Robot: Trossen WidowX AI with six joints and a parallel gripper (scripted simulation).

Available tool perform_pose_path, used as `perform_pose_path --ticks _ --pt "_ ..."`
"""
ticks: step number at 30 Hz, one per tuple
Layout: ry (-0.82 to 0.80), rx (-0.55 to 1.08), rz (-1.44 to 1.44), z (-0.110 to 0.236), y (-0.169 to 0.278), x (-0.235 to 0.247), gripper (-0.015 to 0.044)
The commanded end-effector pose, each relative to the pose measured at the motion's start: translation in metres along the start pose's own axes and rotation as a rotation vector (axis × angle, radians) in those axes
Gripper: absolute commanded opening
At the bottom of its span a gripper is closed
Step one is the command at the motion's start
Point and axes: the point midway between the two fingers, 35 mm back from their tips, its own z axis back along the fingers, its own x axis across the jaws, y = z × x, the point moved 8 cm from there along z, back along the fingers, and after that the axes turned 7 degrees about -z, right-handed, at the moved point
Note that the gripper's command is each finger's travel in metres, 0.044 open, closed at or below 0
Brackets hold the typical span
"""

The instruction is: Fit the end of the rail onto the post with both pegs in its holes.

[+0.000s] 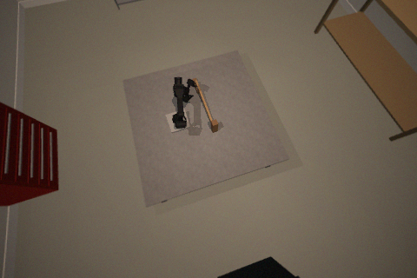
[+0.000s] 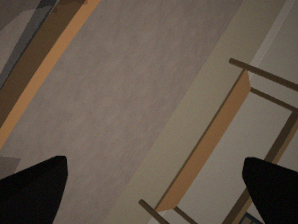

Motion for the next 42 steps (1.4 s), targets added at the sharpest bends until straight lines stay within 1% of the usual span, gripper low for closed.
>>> perform_pose_path --ticks 1,2,5,11,17,23,25,30,42 --pt "-0.003 0.001 -0.002 -0.001 0.000 0.000 0.0426" --pt "-0.013 0.002 -0.009 -0.004 0.002 -0.001 0.0440" --pt "-0.081 0.013 -0.060 -0.026 0.010 -0.003 0.0440" --pt "-0.316 0.042 -0.207 -0.099 0.040 0.002 0.0440" --pt "-0.571 0.051 -0.346 -0.175 0.072 0.029 0.0440" --pt "-0.797 0.047 -0.535 -0.240 0.101 0.075 0.0440" --pt "-0.822 0.046 -0.555 -0.247 0.104 0.081 0.0440" --pt "-0.822 0.045 -0.555 -0.247 0.103 0.082 0.0440" --pt "-0.823 0.043 -0.556 -0.261 0.100 0.095 0.0440"
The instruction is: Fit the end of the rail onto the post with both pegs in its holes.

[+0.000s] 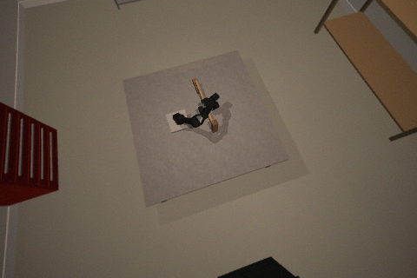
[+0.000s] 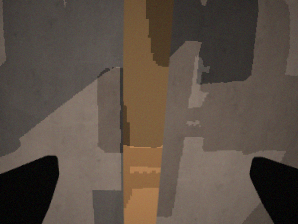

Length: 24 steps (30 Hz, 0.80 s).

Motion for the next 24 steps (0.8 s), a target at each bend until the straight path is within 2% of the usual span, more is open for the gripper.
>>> perform_pose_path --ticks 1,24 --pt "-0.007 0.002 0.007 -0.009 0.000 0.002 0.0440" --pt "-0.005 0.005 0.007 -0.045 0.002 0.005 0.0440"
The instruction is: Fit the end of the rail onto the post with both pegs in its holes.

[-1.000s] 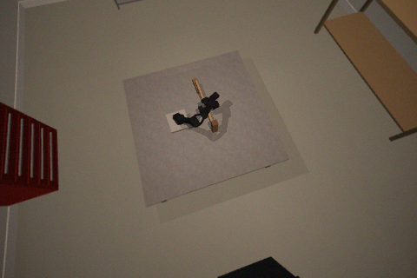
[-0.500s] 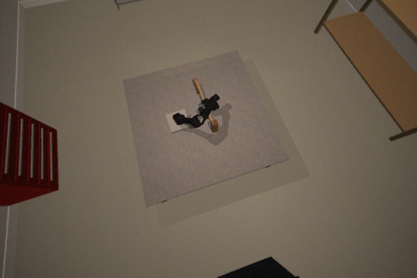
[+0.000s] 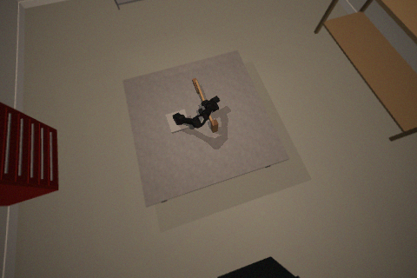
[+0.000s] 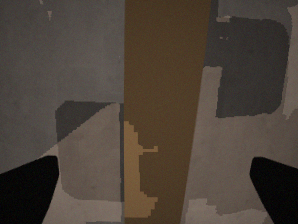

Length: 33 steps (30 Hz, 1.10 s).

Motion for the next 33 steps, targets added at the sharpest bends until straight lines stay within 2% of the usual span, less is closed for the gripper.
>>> perform_pose_path --ticks 1,9,24,33 --pt "-0.005 0.007 0.007 -0.0080 0.0007 0.0028 0.0440" --pt "-0.005 0.010 0.007 -0.0179 0.0017 0.0045 0.0440" --pt "-0.005 0.010 0.007 -0.0179 0.0017 0.0045 0.0046" --pt "-0.005 0.010 0.007 -0.0179 0.0017 0.0045 0.0000"
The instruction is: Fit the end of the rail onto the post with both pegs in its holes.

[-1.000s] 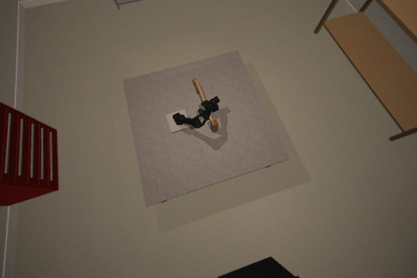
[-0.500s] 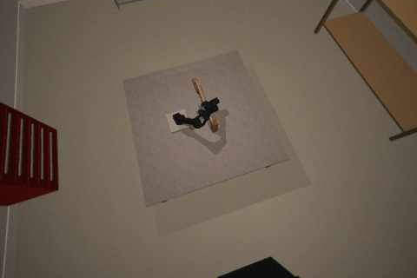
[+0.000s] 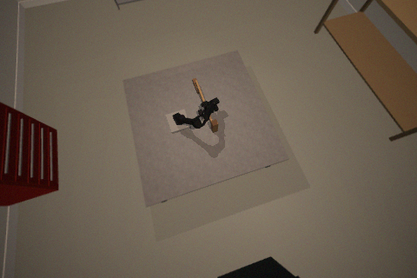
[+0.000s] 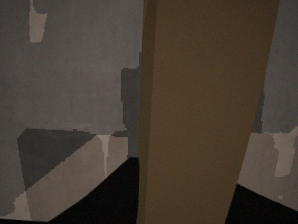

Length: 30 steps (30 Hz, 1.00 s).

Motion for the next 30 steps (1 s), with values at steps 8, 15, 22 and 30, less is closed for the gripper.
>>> perform_pose_path --ticks 8,15,22,30 --pt "0.002 0.004 0.001 0.000 0.000 0.000 0.0000" --pt "0.002 0.004 0.001 0.003 -0.001 0.000 0.0000" --pt "0.002 0.004 0.001 0.006 -0.001 0.000 0.0000" --pt "0.002 0.004 0.001 0.010 -0.001 -0.001 0.0000"
